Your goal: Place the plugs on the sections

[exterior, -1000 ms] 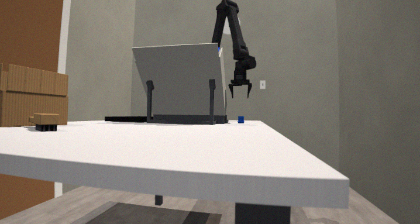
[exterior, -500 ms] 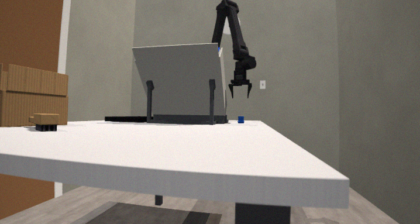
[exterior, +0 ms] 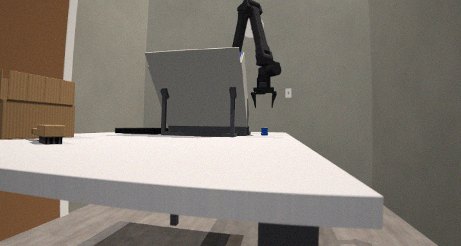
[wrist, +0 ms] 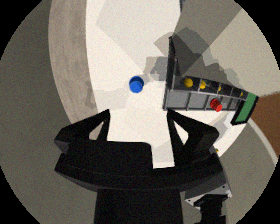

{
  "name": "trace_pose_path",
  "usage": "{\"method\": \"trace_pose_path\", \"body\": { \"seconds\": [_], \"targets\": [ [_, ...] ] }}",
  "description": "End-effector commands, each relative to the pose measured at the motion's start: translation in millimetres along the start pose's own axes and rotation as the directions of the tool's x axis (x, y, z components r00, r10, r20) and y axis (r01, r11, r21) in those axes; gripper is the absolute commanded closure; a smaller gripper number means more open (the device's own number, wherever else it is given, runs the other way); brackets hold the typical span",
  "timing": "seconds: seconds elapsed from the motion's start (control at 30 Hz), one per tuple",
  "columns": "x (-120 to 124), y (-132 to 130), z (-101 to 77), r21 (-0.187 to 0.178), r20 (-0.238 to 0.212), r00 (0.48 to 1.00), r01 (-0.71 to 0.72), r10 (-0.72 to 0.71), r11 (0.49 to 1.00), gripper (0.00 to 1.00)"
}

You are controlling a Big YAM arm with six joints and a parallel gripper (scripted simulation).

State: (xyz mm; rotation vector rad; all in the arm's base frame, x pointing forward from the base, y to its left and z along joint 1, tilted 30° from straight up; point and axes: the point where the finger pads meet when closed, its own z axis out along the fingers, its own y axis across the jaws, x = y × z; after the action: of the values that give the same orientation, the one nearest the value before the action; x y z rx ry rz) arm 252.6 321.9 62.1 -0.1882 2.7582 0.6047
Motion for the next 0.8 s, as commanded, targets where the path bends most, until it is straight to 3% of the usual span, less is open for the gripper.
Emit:
{"method": "trace_pose_path", "body": {
  "seconds": [0.0,0.77],
  "targets": [
    [-3.7,8.2,5.0,-0.004,0.003,1.0,0.001,-0.001,1.0,0.13],
    [-3.8,11.4,9.2,-0.004,0.003,1.0,0.001,-0.001,1.0,0.13]
  ]
}}
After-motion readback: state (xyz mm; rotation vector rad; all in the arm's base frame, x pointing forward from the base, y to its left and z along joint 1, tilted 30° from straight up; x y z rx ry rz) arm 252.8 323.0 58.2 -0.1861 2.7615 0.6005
